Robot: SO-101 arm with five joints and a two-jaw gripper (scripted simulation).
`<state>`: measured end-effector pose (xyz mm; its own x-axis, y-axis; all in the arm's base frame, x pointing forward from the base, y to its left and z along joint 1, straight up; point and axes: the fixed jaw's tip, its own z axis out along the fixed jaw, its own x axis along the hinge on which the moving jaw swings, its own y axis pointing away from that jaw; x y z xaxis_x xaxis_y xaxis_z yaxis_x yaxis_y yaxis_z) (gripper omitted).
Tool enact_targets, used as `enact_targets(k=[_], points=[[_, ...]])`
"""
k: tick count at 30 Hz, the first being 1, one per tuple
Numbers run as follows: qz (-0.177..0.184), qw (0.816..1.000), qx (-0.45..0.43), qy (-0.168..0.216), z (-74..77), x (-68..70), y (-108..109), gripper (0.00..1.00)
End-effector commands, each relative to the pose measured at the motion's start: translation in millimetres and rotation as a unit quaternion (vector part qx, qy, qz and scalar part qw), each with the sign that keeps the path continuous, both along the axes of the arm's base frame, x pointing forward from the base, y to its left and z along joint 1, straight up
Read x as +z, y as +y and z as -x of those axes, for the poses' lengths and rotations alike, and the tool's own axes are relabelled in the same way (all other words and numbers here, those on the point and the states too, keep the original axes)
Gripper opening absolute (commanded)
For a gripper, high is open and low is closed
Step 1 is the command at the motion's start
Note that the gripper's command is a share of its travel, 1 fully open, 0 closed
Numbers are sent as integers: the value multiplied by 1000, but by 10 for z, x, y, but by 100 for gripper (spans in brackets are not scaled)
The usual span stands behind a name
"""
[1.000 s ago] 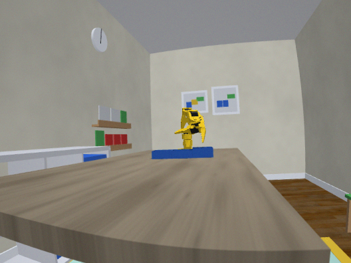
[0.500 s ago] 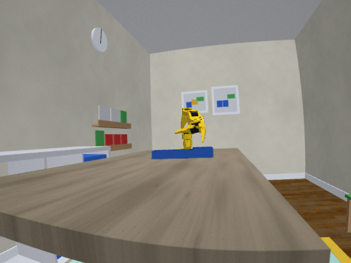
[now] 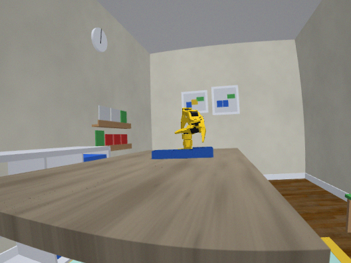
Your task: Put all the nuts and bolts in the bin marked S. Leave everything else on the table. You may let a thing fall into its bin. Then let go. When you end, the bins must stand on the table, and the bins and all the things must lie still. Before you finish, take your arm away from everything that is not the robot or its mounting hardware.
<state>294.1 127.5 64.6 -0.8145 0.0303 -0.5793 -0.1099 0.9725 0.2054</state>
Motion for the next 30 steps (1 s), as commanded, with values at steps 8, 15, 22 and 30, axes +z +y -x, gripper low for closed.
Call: enact_targets(k=[8,15,22,30], points=[[-17,999,-1,-31,-41,170,40,100],[-17,999,-1,-31,-41,170,40,100],[-17,999,-1,-31,-41,170,40,100],[-20,999,-1,-40,-47,226,42,100]])
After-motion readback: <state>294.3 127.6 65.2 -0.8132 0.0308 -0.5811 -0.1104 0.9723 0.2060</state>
